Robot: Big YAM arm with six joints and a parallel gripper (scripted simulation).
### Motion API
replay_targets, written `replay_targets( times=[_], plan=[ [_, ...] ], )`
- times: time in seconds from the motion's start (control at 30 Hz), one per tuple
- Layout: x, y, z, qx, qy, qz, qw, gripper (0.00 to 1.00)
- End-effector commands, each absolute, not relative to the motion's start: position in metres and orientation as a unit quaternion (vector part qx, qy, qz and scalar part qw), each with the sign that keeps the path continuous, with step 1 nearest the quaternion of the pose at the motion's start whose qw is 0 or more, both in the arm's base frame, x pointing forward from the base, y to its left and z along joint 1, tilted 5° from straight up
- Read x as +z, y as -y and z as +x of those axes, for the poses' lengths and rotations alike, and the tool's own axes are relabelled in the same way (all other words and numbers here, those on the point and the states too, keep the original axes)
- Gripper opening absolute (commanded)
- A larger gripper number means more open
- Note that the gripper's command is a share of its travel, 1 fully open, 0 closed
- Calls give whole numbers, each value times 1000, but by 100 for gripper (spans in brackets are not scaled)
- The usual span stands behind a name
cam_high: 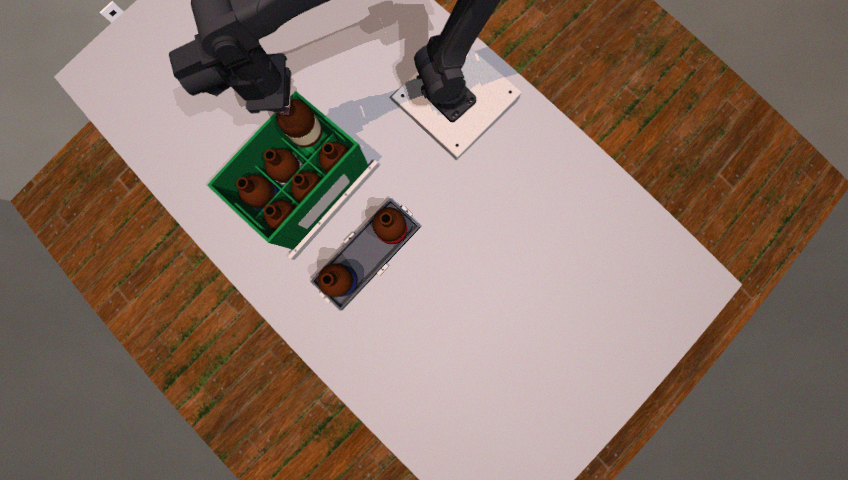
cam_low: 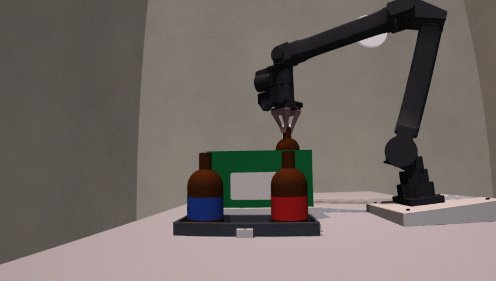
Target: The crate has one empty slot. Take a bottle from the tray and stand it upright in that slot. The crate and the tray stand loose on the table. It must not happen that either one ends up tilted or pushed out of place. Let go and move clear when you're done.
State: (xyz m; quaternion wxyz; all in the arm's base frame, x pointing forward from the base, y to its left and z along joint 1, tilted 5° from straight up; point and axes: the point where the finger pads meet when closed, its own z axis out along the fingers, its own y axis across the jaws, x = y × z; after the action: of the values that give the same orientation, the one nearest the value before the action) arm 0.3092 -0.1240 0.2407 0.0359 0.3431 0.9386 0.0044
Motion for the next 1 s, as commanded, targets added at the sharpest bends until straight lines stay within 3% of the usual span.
replay_targets(
  times=[0.0,0.97],
  plan=[
    [250,123,317,5,-937,344,59,0],
    [219,124,321,5,-937,344,56,0]
  ],
)
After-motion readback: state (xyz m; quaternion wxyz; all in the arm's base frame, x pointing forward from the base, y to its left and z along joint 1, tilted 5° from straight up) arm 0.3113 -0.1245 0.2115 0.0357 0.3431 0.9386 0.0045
